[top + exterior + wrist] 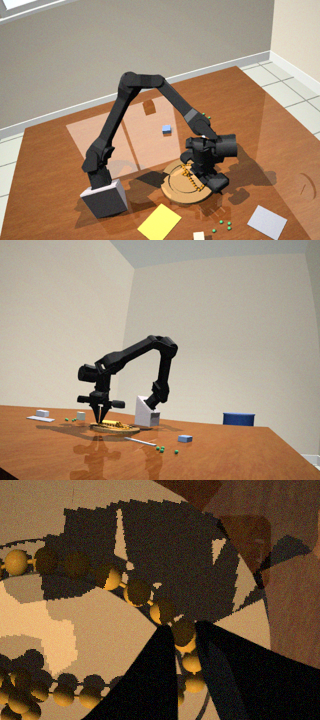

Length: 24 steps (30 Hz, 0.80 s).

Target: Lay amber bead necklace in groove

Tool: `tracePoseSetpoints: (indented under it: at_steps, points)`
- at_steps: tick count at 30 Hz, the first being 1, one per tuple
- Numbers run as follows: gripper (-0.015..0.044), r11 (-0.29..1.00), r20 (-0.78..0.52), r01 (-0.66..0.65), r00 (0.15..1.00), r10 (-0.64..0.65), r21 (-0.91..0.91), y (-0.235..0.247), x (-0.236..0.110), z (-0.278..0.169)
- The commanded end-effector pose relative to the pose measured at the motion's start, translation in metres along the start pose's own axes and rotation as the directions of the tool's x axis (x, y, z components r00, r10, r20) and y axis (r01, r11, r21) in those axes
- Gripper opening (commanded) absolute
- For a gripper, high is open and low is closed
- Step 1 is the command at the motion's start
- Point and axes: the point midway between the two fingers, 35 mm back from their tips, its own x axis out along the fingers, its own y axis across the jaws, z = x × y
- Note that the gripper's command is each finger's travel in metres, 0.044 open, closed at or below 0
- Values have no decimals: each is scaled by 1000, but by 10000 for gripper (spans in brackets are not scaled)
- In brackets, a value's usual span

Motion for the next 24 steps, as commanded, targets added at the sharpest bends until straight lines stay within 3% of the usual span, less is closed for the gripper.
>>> tracePoseSetpoints:
  at_steps: [1,18,24]
  points:
    - [0,1000,-2,-4,1000,4,3,0,4,-1]
    - [440,1000,-1,-2,1000,2,4,0,-1,0]
    - [440,1000,-2,-3,1000,3,3,0,-4,0]
